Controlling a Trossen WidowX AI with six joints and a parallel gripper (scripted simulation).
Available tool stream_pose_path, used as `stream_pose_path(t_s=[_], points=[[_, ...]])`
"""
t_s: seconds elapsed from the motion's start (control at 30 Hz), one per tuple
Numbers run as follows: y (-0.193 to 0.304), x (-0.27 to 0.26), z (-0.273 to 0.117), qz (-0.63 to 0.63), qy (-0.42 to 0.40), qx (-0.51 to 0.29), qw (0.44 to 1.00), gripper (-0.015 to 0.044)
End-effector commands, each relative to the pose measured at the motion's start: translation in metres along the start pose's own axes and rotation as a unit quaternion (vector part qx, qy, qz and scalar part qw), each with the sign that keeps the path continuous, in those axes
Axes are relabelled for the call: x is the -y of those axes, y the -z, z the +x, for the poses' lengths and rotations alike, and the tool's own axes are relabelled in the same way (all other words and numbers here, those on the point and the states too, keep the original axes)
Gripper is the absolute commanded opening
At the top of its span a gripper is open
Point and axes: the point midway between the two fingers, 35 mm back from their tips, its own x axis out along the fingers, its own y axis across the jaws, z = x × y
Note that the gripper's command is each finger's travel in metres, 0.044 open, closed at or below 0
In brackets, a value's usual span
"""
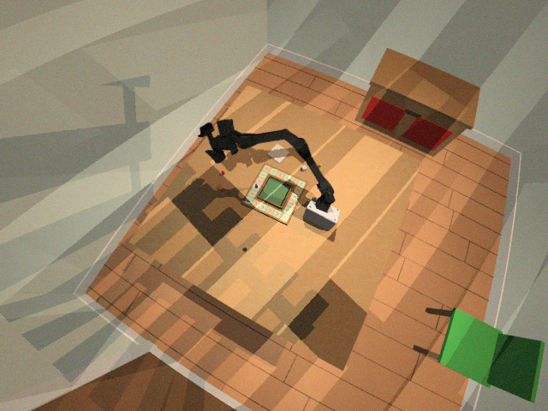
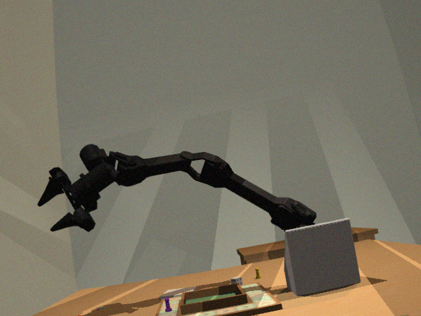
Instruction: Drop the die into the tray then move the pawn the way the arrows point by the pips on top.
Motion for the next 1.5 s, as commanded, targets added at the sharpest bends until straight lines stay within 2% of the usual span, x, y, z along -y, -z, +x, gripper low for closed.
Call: stream_pose_path(t_s=[0.0,0.13,0.27,0.43,0.63,0.77,0.93,1.1,1.17,1.47], points=[[-0.003,0.001,0.0,-0.007,0.002,0.002,1.0,0.0374],[-0.063,0.016,-0.008,-0.145,0.056,0.024,0.987,0.0275],[-0.13,0.041,-0.026,-0.3,0.126,0.029,0.945,0.0275],[-0.206,0.081,-0.064,-0.478,0.215,0.0,0.852,0.0275],[-0.28,0.139,-0.126,-0.648,0.304,-0.083,0.693,0.0275],[-0.31,0.18,-0.176,-0.725,0.34,-0.16,0.577,0.0275],[-0.334,0.233,-0.242,-0.788,0.356,-0.272,0.421,0.0275],[-0.348,0.28,-0.301,-0.814,0.337,-0.389,0.269,0.0275],[-0.349,0.285,-0.308,-0.815,0.332,-0.404,0.25,0.0275],[-0.348,0.292,-0.307,-0.815,0.332,-0.404,0.25,0.0275]])
